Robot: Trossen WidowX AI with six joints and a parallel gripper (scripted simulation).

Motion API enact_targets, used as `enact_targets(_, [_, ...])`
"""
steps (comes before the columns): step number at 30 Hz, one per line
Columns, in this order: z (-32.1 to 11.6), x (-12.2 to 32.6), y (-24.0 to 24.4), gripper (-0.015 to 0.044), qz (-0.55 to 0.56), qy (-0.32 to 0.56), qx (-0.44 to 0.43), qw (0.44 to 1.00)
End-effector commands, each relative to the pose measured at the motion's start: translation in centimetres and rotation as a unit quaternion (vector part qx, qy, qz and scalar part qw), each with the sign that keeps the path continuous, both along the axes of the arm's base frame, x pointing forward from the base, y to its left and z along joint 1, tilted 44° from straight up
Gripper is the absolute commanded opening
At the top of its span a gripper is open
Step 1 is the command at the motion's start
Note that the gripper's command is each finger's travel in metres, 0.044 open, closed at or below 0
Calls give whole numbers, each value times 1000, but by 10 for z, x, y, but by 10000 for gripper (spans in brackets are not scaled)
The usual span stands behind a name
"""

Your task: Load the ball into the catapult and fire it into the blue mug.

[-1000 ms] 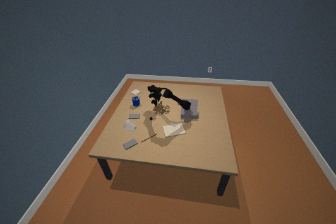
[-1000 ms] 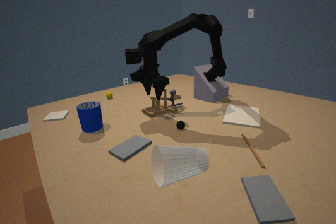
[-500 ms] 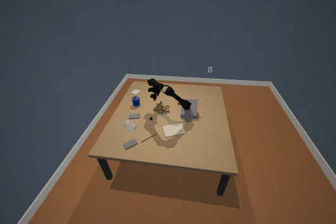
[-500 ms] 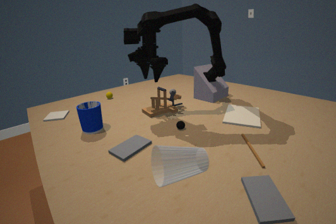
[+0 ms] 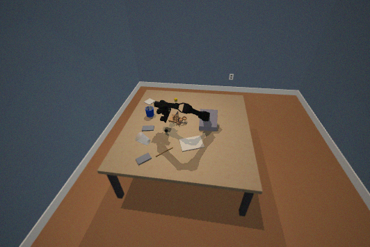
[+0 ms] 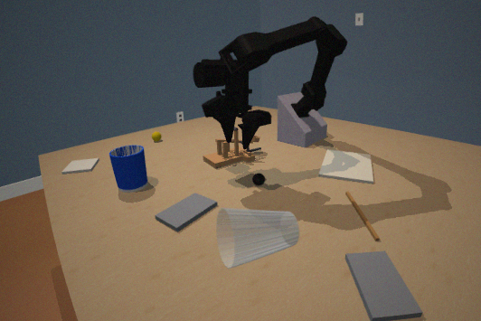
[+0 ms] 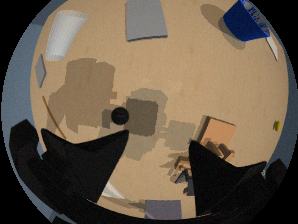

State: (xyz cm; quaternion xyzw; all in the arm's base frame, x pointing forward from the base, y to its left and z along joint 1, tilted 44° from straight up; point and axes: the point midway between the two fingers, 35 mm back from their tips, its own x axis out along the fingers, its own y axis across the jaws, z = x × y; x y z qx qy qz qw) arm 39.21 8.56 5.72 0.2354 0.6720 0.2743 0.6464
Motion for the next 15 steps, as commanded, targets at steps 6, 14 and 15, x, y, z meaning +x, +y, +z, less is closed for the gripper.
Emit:
enact_targets(6, [26, -14, 71, 300, 23, -12, 19, 999])
enact_targets(14, [14, -17, 80, 300, 23, -12, 19, 999])
enact_targets(15, [14, -17, 80, 300, 23, -12, 19, 999])
